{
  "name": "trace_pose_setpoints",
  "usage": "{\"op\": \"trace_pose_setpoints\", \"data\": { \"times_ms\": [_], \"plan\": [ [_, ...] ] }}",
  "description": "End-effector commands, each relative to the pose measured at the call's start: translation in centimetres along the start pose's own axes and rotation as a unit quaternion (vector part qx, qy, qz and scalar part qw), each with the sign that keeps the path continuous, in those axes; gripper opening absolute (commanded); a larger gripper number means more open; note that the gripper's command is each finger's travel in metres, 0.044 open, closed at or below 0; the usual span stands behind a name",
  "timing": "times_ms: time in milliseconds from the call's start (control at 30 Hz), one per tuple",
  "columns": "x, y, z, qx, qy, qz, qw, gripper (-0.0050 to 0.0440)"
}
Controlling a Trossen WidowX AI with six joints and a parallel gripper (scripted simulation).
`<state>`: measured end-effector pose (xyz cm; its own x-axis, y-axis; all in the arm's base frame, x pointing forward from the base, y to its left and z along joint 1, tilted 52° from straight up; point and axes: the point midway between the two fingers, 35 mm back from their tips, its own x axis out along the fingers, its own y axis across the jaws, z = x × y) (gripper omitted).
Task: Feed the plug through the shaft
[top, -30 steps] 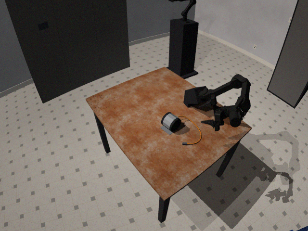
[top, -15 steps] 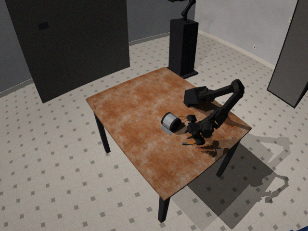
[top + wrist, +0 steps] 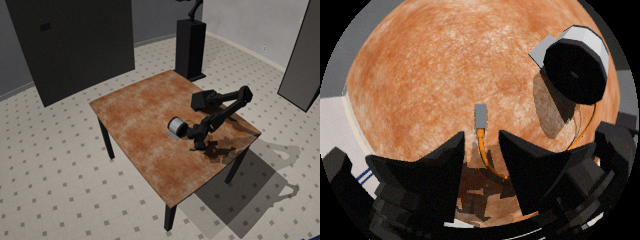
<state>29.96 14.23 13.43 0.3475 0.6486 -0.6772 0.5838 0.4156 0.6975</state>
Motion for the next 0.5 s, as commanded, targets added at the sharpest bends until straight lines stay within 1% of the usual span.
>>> {"op": "trace_pose_setpoints", "data": {
  "times_ms": [0,133,467],
  "plan": [
    [0.2,-0.2,-0.1,0.014,0.01,0.002,1.0,0.016],
    [0.3,-0.2,-0.1,0.014,0.01,0.002,1.0,0.016],
    [1.9,-0.2,-0.3,0.014,0.01,0.002,1.0,0.016]
  ]
}}
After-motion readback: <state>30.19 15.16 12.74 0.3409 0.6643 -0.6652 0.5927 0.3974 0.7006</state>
